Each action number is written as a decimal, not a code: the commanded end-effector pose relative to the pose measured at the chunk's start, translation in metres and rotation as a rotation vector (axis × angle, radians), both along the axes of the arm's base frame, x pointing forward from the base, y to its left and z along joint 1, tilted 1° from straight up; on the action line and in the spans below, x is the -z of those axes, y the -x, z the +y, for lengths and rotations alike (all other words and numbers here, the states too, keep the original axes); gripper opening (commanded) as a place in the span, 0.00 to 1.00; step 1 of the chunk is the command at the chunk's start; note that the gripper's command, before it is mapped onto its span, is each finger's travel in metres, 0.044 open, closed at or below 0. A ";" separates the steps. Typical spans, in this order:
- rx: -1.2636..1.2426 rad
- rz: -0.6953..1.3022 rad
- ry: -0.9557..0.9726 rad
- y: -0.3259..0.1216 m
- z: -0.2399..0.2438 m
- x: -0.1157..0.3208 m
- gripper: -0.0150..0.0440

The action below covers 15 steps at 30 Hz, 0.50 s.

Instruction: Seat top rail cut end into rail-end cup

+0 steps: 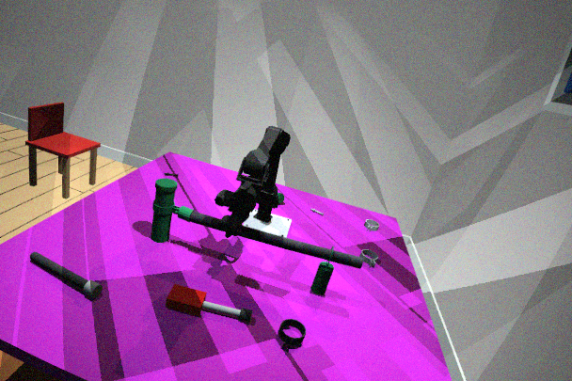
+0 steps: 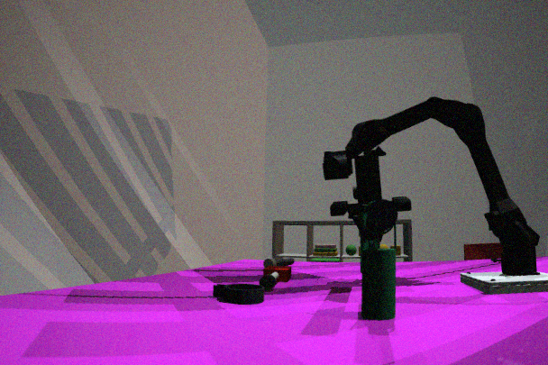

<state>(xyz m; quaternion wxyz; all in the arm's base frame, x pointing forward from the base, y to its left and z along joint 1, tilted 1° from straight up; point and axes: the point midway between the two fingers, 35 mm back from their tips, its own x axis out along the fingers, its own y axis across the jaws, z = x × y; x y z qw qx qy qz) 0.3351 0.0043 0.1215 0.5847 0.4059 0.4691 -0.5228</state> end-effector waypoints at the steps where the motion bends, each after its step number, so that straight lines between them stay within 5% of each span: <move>1: 0.001 -0.001 0.004 0.000 0.000 -0.001 0.25; 15: 0.001 -0.002 0.009 0.000 0.000 -0.003 0.25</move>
